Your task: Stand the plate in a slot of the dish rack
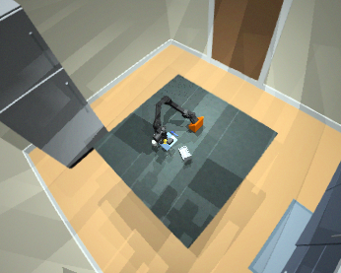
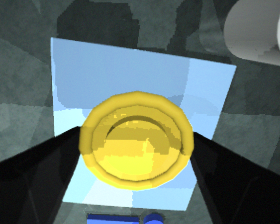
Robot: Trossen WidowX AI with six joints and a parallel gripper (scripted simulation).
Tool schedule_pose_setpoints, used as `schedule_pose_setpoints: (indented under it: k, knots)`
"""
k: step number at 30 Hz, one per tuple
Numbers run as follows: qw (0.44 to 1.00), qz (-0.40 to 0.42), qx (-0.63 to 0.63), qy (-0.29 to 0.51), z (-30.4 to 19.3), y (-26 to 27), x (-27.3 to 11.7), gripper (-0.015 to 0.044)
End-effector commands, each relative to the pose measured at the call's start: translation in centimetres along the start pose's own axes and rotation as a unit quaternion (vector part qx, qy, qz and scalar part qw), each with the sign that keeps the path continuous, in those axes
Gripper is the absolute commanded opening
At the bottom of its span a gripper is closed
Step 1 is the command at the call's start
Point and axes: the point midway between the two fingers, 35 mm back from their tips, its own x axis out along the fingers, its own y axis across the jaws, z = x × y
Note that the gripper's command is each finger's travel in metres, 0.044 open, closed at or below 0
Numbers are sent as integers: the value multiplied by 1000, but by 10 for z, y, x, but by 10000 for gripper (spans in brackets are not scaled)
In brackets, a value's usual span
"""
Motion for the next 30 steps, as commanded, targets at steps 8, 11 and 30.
schedule_pose_setpoints:
  k: [8,11,30]
  knots:
    - [1000,7,-12,-16,9,3,-60,0]
    - [1000,7,-15,-18,10,4,-73,0]
    - [999,3,-28,-28,9,4,-142,0]
